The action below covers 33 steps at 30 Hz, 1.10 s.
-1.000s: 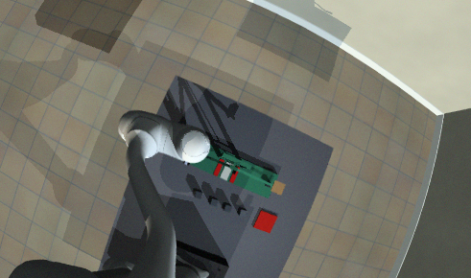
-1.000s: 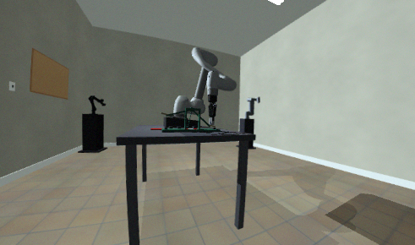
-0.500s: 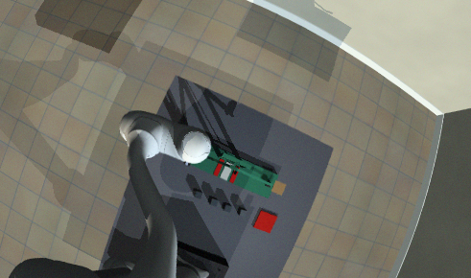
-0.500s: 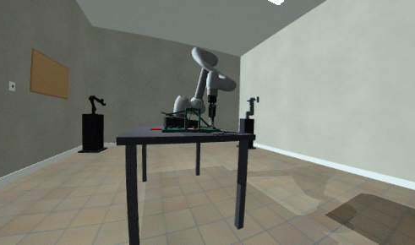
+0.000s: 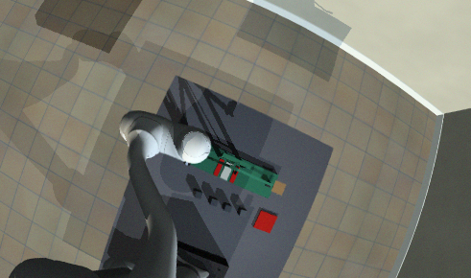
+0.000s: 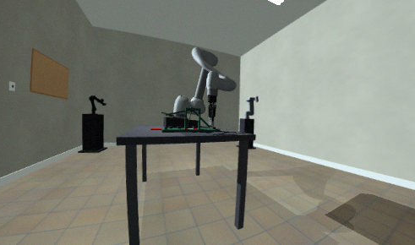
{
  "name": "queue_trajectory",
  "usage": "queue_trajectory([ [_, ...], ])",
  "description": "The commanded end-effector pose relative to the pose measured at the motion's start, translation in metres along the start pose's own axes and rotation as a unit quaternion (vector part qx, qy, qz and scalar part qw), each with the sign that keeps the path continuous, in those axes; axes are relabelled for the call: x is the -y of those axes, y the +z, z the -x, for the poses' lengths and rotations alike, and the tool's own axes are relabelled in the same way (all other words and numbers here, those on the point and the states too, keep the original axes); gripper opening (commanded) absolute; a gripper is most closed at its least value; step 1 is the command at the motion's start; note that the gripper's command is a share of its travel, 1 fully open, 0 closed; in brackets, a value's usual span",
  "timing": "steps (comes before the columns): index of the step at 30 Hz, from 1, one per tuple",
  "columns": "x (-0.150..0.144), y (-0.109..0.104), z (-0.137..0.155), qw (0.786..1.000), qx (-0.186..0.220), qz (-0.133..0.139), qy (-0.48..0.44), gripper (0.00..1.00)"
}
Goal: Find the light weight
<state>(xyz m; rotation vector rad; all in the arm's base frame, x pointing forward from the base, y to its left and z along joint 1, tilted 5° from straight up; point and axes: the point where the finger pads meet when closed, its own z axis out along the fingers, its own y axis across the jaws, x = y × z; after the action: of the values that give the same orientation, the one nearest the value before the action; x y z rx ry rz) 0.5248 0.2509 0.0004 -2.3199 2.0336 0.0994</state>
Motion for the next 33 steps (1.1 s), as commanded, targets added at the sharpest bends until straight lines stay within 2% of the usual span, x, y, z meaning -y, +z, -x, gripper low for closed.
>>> queue_trajectory([
  [1, 0.0, -0.0001, 0.0, 1.0, 0.0, 0.0, 0.0, 0.24],
  [10, 0.0, -0.0001, 0.0, 1.0, 0.0, 0.0, 0.0, 0.24],
  [20, 0.0, -0.0001, 0.0, 1.0, 0.0, 0.0, 0.0, 0.33],
  [33, 0.0, -0.0001, 0.0, 1.0, 0.0, 0.0, 0.0, 0.35],
])
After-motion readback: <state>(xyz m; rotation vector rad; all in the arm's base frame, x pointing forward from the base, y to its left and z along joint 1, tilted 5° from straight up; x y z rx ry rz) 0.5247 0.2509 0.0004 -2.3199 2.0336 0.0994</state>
